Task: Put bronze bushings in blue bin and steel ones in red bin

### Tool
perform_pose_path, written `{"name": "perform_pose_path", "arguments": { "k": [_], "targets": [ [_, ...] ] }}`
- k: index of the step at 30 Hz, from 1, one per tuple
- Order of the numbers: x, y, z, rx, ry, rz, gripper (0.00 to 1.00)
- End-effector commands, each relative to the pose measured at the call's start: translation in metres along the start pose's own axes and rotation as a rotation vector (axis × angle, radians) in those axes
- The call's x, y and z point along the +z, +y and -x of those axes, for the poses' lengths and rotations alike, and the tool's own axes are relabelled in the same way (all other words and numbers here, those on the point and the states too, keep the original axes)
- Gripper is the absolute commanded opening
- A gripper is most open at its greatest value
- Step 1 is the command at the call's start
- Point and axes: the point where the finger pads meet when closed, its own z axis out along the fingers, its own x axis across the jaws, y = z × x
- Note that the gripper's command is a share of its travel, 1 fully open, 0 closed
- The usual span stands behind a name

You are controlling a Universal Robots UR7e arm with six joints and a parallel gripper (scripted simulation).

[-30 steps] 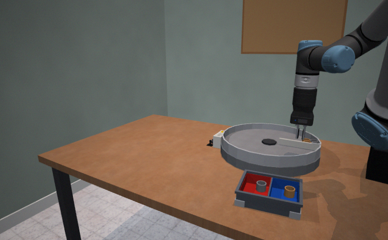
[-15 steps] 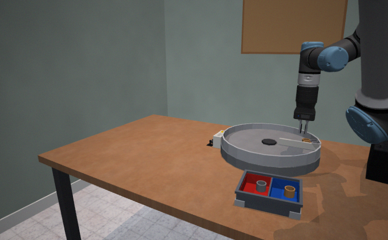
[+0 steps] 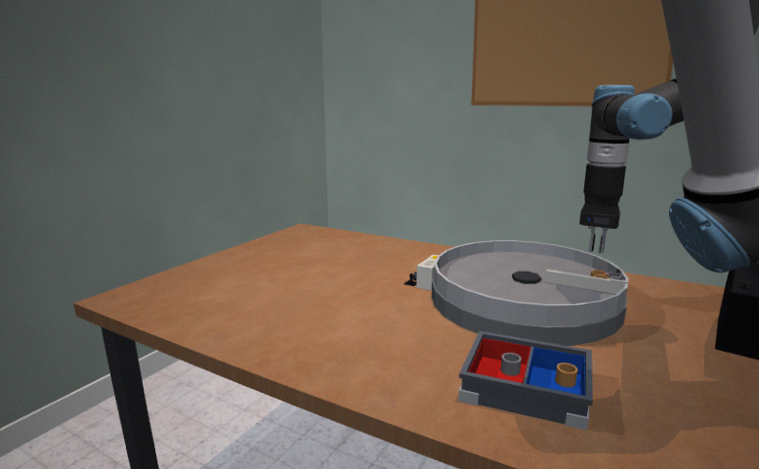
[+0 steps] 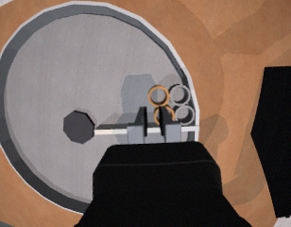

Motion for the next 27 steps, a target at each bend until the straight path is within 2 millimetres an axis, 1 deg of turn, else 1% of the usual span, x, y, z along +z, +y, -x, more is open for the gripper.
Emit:
{"name": "perform_pose_path", "arguments": {
  "k": [1, 9, 14, 17, 20, 22, 24, 27],
  "targets": [
    [0.002, -0.014, 0.001, -0.001, -0.001, 0.0, 0.4],
    [0.002, -0.014, 0.001, -0.001, -0.001, 0.0, 0.4],
    [0.017, -0.013, 0.001, 0.0, -0.001, -0.001, 0.4],
    [0.017, -0.013, 0.001, 0.0, -0.001, -0.001, 0.4],
    [0.026, -0.014, 0.001, 0.0, -0.001, -0.001, 0.4],
    [0.026, -0.014, 0.001, 0.0, -0.001, -0.001, 0.4],
    [0.032, -0.014, 0.001, 0.0, -0.001, -0.001, 0.4],
    [0.032, -0.014, 0.001, 0.0, -0.001, -0.001, 0.4]
  ]
}}
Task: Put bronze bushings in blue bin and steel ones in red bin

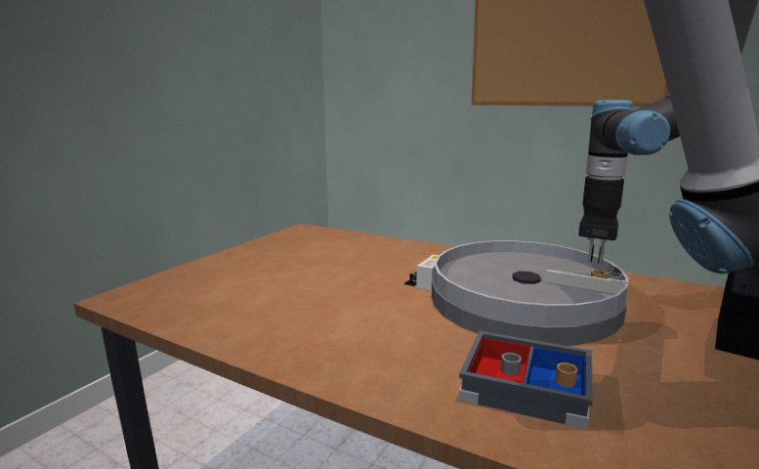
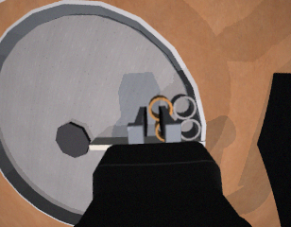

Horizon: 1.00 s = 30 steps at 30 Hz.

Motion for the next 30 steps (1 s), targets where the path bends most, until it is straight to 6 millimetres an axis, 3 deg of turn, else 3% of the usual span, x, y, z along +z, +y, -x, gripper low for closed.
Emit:
{"name": "perform_pose_path", "arguments": {
  "k": [1, 5, 30],
  "targets": [
    [0.006, -0.001, 0.0, 0.0, -0.001, -0.002, 0.4],
    [0.018, -0.001, 0.0, 0.0, -0.001, -0.002, 0.4],
    [0.029, -0.001, 0.0, 0.0, -0.001, -0.002, 0.4]
  ]
}}
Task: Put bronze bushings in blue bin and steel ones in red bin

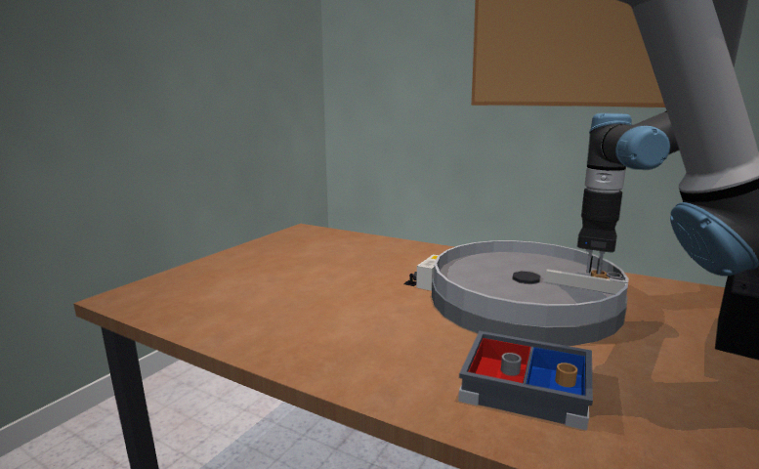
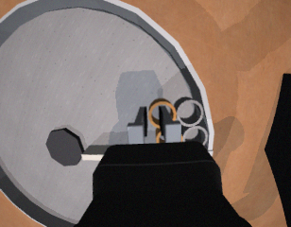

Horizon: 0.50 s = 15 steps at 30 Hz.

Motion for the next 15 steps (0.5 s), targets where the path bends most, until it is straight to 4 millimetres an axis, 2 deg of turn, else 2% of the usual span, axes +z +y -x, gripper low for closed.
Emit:
{"name": "perform_pose_path", "arguments": {
  "k": [1, 15],
  "targets": [
    [0.0038, -0.0004, 0.0003, 0.0, -0.001, -0.001, 0.4],
    [0.0134, -0.0004, 0.0003, 0.0, -0.001, -0.001, 0.4]
  ]
}}
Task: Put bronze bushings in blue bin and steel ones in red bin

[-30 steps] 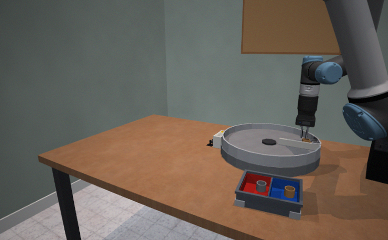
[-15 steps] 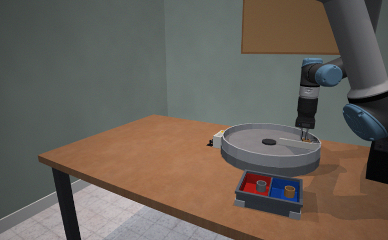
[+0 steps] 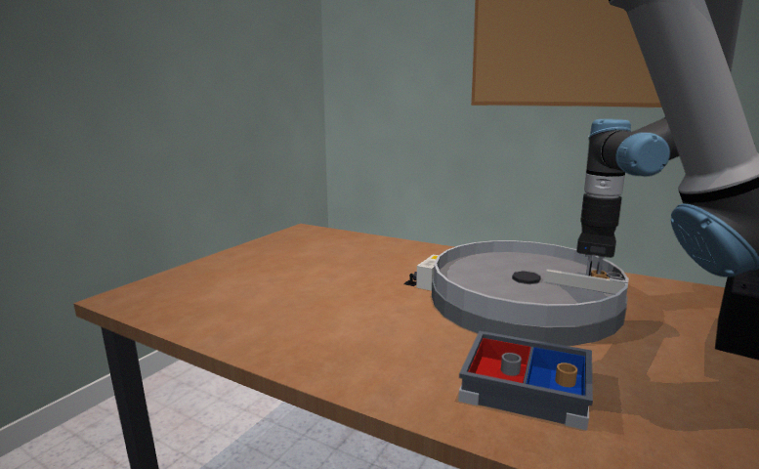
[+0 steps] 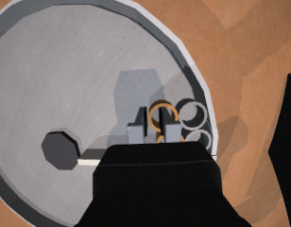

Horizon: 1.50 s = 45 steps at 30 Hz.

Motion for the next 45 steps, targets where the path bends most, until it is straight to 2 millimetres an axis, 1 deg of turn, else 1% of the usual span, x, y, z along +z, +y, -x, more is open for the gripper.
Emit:
{"name": "perform_pose_path", "arguments": {
  "k": [1, 5, 14, 15, 45],
  "targets": [
    [0.0018, -0.0004, 0.0003, 0.0, -0.001, -0.001, 0.4],
    [0.0072, -0.0004, 0.0003, 0.0, -0.001, -0.001, 0.4],
    [0.0072, -0.0004, 0.0003, 0.0, -0.001, -0.001, 0.4],
    [0.007, -0.0004, 0.0003, 0.0, -0.001, -0.001, 0.0],
    [0.0068, -0.0005, 0.0008, -0.001, -0.002, -0.001, 0.0]
  ]
}}
